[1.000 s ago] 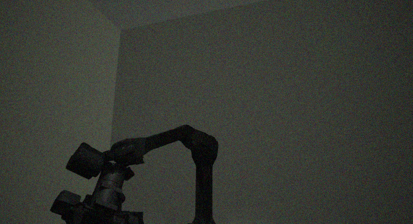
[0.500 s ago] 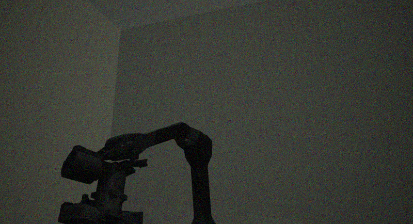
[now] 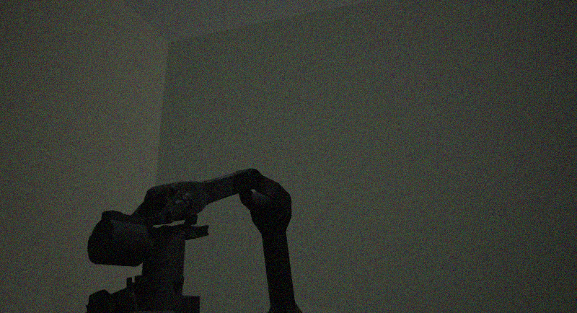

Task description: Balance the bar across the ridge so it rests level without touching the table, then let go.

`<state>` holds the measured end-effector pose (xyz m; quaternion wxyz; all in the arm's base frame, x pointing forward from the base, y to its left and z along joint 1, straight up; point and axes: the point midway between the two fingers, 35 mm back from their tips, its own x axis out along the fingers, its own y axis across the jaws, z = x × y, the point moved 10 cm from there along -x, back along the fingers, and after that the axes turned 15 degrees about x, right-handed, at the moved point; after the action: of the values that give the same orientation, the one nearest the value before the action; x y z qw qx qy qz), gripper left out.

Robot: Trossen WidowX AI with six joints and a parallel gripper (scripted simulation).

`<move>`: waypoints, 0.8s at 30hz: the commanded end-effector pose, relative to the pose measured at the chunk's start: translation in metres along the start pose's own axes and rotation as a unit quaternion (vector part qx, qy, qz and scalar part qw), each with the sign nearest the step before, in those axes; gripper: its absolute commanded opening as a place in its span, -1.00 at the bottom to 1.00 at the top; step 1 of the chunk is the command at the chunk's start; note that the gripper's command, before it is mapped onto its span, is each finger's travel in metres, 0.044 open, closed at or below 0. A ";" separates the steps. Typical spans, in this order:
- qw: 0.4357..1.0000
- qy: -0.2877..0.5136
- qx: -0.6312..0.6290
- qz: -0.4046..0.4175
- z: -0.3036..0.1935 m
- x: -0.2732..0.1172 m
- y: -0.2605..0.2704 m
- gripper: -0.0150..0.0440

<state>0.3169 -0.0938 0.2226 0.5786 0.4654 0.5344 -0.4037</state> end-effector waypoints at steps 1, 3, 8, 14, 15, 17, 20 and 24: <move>0.997 -0.005 -0.069 -0.028 -0.007 0.002 0.007 0.58; 0.995 -0.006 -0.095 -0.039 -0.010 0.003 0.009 0.58; 0.994 -0.006 -0.099 -0.040 -0.010 0.004 0.010 0.58; 0.994 -0.006 -0.099 -0.040 -0.009 0.032 0.008 0.58; 0.994 -0.006 -0.099 -0.040 -0.009 0.038 0.007 0.58; 0.994 -0.006 -0.099 -0.040 -0.010 0.047 0.006 0.58; 0.994 -0.006 -0.099 -0.040 -0.010 0.048 0.006 0.58; 0.994 -0.006 -0.099 -0.040 -0.009 0.050 0.006 0.58</move>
<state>0.3254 -0.0816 0.1753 0.6054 0.3849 0.5865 -0.3761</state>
